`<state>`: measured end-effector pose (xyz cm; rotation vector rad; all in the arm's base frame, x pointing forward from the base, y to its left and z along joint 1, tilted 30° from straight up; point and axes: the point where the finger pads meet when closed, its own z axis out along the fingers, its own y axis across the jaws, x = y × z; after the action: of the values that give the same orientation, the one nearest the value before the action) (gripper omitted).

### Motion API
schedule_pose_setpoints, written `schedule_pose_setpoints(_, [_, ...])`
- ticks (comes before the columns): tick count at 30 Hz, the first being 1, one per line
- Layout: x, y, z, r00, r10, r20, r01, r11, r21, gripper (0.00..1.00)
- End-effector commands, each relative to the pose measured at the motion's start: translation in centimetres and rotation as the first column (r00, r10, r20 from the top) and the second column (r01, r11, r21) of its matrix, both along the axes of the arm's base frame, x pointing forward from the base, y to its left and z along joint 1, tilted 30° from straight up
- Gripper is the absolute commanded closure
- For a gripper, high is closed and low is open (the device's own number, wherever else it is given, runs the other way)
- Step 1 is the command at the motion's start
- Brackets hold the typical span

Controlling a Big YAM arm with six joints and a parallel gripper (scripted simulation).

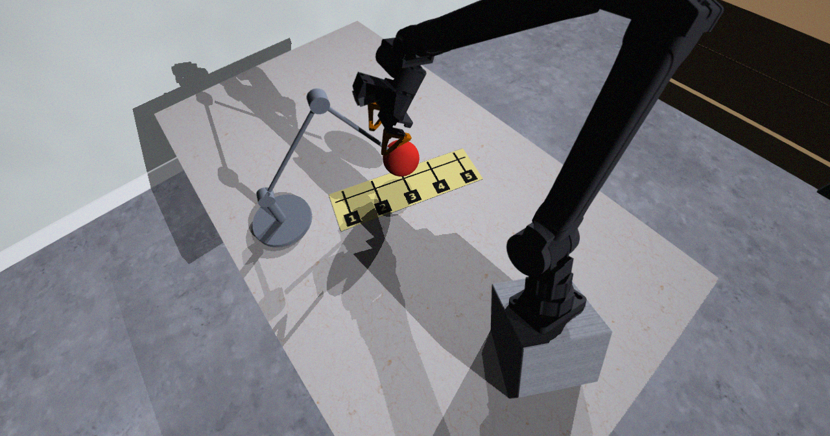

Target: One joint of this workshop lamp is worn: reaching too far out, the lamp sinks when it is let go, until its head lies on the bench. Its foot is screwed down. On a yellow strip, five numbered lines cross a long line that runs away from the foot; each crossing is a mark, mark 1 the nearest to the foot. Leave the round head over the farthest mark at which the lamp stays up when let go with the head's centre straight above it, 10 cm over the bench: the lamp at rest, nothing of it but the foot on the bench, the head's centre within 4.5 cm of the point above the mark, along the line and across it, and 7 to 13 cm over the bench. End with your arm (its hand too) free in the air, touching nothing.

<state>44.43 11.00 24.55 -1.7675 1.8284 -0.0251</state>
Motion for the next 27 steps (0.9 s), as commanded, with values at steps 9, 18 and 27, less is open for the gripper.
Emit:
schedule_pose_setpoints(9, [-0.6, -0.5, 1.5, 1.000, 0.001, 0.010, -0.001, 1.000, 0.002, 0.00])
schedule_pose_setpoints(18, [-2.4, -2.3, 4.4, 1.000, 0.001, 0.010, -0.001, 1.000, 0.002, 0.00])
schedule_pose_setpoints(27, [-3.8, -3.5, 5.8, 1.000, -0.002, -0.010, 0.002, 1.000, 0.001, 0.00])
